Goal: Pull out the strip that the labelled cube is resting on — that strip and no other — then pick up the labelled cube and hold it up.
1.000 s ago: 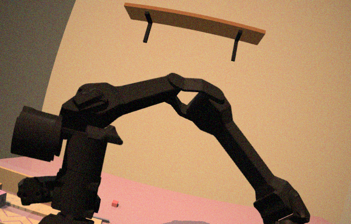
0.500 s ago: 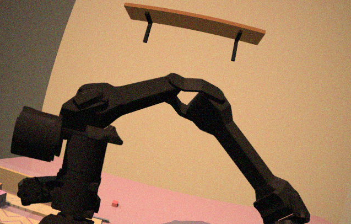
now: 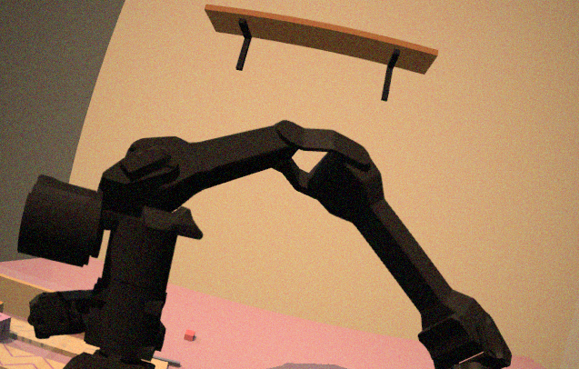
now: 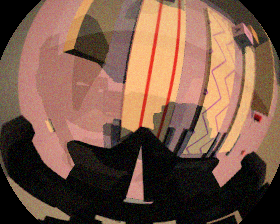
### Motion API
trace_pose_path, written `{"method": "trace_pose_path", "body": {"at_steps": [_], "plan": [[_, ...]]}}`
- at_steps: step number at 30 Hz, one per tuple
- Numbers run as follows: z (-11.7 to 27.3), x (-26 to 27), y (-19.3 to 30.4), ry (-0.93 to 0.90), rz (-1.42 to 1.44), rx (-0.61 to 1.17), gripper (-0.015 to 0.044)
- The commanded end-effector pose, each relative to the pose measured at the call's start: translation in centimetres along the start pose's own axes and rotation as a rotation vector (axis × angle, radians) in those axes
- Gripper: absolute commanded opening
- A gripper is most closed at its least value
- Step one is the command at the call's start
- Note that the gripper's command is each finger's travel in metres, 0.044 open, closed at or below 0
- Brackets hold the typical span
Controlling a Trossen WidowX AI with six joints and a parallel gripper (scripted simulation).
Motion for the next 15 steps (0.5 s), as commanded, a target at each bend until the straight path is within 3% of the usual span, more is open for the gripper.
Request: {"method": "trace_pose_path", "body": {"at_steps": [1, 15], "plan": [[-0.37, -0.10, 0.02, 0.002, 0.001, 0.005, 0.0000], [-0.52, -0.10, -0.05, 0.002, 0.001, 0.005, 0.0000]]}}
Point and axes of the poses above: the point midway between the two fingers, 35 mm back from their tips, its own z axis back along the fingers, its own x axis across the jaws, y = z × x, the point moved 2 cm from there along z, back along the fingers, and after that the axes turned 12 degrees about z, right-handed, at the moved point
